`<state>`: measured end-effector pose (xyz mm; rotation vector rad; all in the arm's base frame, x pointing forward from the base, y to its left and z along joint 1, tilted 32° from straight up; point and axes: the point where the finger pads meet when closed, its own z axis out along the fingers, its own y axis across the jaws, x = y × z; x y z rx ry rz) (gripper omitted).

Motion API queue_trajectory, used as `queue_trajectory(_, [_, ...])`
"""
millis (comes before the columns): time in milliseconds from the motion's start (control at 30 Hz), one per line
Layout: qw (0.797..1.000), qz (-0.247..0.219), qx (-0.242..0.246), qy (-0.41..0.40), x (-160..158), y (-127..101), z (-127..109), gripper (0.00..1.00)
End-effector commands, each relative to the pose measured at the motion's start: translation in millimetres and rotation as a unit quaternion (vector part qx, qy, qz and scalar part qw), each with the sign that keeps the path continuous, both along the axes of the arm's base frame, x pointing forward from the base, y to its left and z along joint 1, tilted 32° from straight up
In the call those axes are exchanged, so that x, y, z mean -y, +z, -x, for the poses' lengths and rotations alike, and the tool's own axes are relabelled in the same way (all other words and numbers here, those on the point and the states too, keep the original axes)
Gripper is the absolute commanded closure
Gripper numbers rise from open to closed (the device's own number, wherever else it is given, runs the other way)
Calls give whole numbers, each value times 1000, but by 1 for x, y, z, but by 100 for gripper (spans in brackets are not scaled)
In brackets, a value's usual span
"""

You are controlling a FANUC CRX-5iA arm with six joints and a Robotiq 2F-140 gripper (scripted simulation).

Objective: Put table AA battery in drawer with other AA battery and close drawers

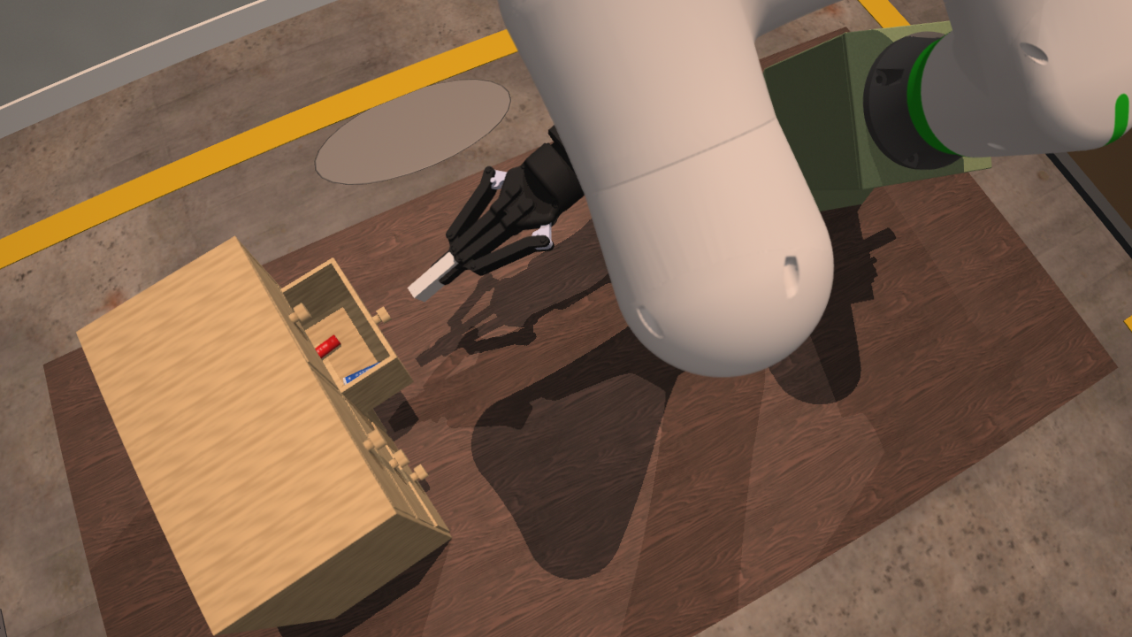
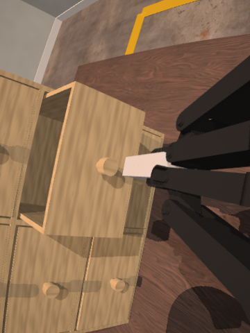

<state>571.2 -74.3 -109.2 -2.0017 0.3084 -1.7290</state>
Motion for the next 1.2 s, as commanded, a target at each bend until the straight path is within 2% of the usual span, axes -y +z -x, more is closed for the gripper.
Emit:
queue_trajectory(0, [1000,0,0,0,0,0,-1,100])
queue_trajectory(700, [1000,0,0,0,0,3,-12,100])
queue_trajectory(1167, [1000,0,0,0,-1,7,-32,100])
